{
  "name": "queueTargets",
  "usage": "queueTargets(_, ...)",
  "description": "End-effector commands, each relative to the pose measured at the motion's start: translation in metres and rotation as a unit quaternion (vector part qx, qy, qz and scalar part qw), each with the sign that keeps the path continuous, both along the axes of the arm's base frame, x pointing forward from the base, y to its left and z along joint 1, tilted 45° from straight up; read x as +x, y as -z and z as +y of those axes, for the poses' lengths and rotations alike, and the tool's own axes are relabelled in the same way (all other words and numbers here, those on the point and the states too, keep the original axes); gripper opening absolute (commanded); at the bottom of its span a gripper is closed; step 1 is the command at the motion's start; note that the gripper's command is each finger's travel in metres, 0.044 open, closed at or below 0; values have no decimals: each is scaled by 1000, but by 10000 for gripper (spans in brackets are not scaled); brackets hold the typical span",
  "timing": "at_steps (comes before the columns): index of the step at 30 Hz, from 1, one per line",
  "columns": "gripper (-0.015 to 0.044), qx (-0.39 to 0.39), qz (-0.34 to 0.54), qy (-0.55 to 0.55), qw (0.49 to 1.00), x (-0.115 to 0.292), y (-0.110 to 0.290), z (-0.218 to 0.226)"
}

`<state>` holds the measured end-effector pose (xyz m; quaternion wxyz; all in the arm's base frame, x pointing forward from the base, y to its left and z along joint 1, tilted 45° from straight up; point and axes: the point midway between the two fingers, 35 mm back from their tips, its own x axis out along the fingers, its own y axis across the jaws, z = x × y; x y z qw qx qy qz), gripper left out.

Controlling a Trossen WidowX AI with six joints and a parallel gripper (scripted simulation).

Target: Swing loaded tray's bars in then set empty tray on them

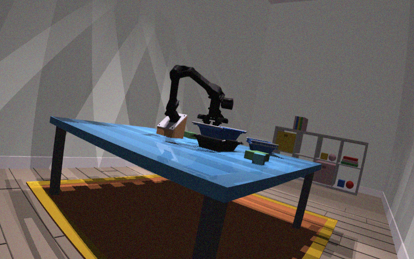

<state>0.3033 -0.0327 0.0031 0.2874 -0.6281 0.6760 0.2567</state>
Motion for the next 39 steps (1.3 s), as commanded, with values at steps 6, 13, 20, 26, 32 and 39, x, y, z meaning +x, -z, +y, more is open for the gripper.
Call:
queueTargets(6, 323, 1, 5, -1, 1000, -2, 1, -1)
queueTargets(13, 425, 1, 5, -1, 1000, -2, 1, -1)
queueTargets(20, 440, 0, 1, 0, 1000, -1, 0, 0)
queueTargets(26, 440, 2, 2, -1, 1000, 4, -13, 14)
queueTargets(32, 440, 4, 3, -1, 1000, 8, -38, 41)
queueTargets(39, 440, 4, 5, -1, 1000, 6, -71, 71)
